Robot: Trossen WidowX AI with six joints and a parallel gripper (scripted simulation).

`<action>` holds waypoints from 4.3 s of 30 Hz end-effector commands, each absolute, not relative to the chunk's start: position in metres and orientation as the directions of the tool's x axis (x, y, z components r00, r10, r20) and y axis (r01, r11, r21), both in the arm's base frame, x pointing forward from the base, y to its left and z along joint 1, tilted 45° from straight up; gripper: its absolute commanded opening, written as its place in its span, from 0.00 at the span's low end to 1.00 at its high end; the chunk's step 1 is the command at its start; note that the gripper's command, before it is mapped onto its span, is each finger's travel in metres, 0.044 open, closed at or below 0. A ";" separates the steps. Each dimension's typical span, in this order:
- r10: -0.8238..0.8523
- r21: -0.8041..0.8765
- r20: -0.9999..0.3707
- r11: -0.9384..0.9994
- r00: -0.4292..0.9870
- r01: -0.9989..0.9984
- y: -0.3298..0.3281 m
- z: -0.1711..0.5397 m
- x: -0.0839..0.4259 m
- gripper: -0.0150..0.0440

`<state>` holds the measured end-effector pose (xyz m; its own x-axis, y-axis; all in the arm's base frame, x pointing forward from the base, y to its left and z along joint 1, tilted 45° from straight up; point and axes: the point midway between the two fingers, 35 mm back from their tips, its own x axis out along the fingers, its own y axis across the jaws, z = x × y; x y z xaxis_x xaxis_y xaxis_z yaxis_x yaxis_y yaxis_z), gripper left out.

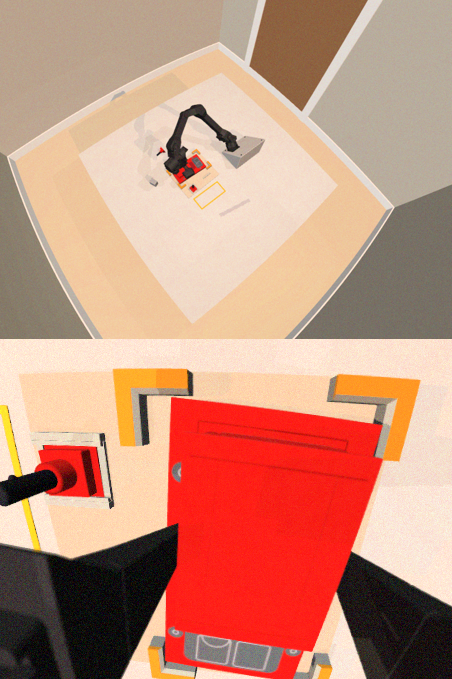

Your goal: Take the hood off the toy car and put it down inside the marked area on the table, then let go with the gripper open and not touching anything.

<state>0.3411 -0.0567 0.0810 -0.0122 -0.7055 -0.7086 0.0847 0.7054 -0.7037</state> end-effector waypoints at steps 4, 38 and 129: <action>-0.701 -0.699 -0.713 0.709 -0.007 0.090 -0.052 0.085 0.342 0.25; -0.683 -0.681 -0.731 0.728 -0.002 0.082 0.058 0.047 0.344 0.25; -0.694 -0.691 -0.720 0.717 -0.006 0.090 0.094 -0.080 0.310 0.25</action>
